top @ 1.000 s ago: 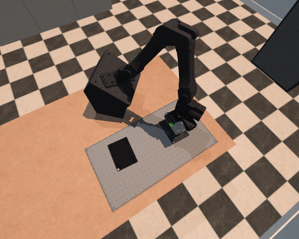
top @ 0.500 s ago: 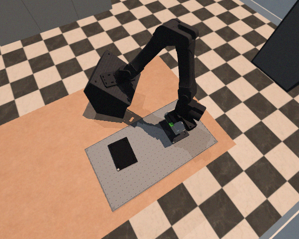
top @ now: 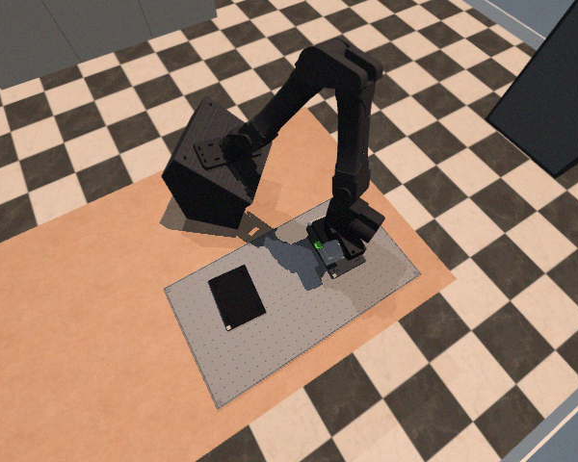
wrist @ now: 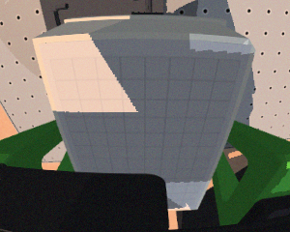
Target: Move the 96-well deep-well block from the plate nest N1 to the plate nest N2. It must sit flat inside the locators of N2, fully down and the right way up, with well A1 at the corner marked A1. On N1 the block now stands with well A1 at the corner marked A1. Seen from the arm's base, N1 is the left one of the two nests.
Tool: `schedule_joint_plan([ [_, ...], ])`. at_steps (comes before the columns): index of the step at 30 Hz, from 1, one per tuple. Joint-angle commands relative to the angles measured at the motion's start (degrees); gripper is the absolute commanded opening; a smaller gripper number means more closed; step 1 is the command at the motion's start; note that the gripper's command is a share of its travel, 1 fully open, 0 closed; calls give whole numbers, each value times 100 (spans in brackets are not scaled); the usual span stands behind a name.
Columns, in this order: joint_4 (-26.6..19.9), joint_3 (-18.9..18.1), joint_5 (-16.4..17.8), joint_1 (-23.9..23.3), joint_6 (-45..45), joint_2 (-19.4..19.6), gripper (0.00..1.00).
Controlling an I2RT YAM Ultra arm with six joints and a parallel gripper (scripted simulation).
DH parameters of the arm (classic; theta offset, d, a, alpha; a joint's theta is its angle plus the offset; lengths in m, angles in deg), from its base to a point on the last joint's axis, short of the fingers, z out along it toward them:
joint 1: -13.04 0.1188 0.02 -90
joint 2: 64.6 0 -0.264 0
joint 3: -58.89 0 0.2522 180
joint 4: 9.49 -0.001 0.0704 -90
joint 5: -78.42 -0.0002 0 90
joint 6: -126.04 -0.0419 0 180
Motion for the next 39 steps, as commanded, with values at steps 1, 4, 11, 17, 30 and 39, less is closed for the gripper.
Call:
schedule_joint_plan([
  [1,118,60,135,-190,238,-74,0],
  [4,137,91,168,-251,292,-70,0],
  [11,256,284,398,-686,684,-7,0],
  [17,344,413,591,-1065,1036,87,0],
  [30,470,555,927,-1766,1712,356,0],
  [39,521,580,1121,-2208,2158,590,0],
])
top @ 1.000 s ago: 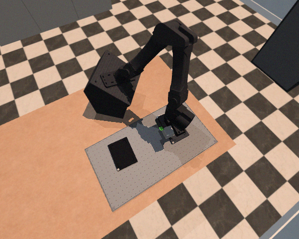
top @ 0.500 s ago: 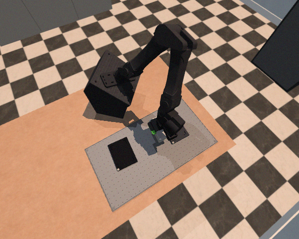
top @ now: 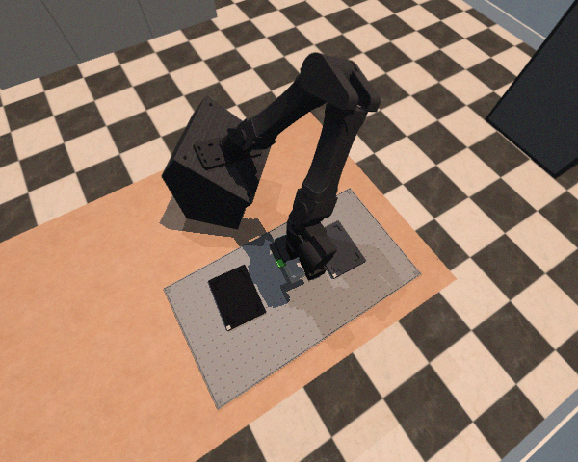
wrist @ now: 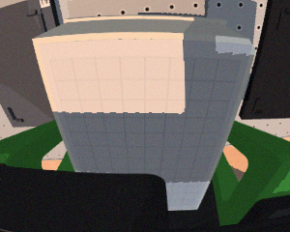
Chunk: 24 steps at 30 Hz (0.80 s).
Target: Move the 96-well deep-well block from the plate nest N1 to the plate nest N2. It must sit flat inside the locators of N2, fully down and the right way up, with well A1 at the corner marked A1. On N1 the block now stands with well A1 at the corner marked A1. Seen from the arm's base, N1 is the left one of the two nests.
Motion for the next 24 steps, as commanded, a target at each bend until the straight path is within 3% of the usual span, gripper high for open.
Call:
schedule_joint_plan([
  [1,64,-9,116,-159,255,30,0],
  [24,54,-266,569,-1402,1601,974,0],
])
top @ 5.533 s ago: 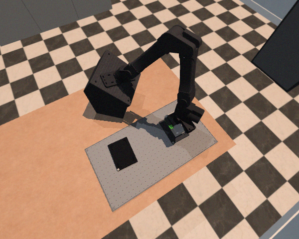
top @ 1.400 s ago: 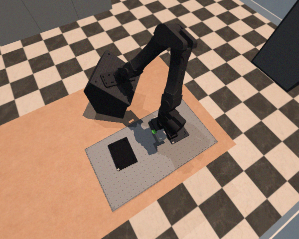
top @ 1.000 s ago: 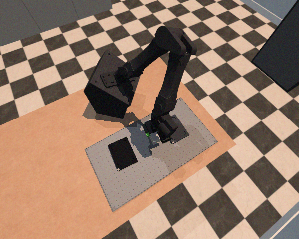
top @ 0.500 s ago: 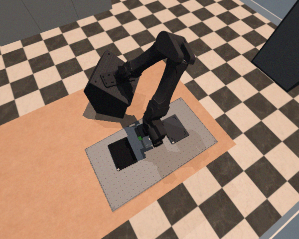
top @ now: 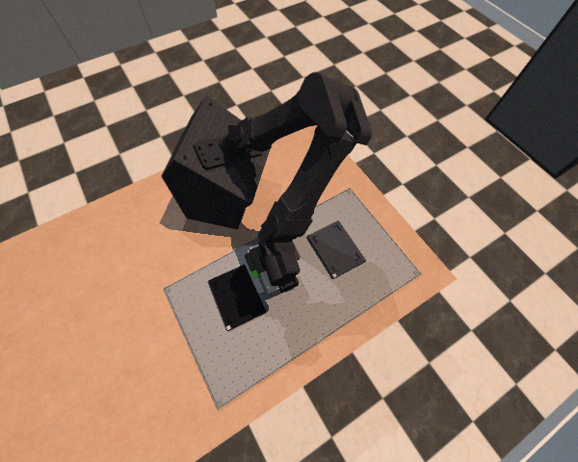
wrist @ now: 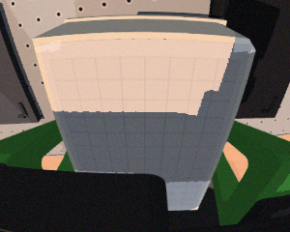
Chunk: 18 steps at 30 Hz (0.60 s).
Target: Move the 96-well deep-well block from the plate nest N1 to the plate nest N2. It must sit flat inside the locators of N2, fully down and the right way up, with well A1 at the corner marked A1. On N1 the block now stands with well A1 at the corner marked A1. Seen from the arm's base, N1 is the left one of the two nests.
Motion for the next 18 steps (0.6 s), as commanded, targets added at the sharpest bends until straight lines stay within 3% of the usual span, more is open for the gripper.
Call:
schedule_joint_plan([
  [1,-10,-130,85,-229,311,72,0],
  [18,-187,-605,286,-1006,1217,882,0],
])
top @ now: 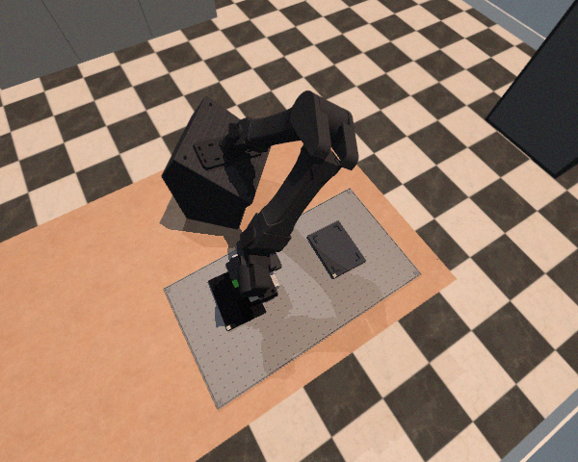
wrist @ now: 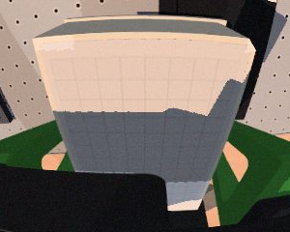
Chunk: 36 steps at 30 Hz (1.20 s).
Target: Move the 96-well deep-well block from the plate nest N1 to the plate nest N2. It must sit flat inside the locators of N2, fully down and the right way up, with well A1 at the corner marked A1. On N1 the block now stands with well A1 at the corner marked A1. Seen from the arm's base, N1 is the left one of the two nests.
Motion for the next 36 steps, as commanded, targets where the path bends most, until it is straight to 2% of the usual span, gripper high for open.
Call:
schedule_joint_plan([
  [1,-50,-176,66,-219,294,81,0],
  [9,-159,-428,120,-497,628,419,0],
  [22,-471,-1094,197,-1049,1304,1173,0],
  [36,-487,-1126,198,-1055,1312,1193,0],
])
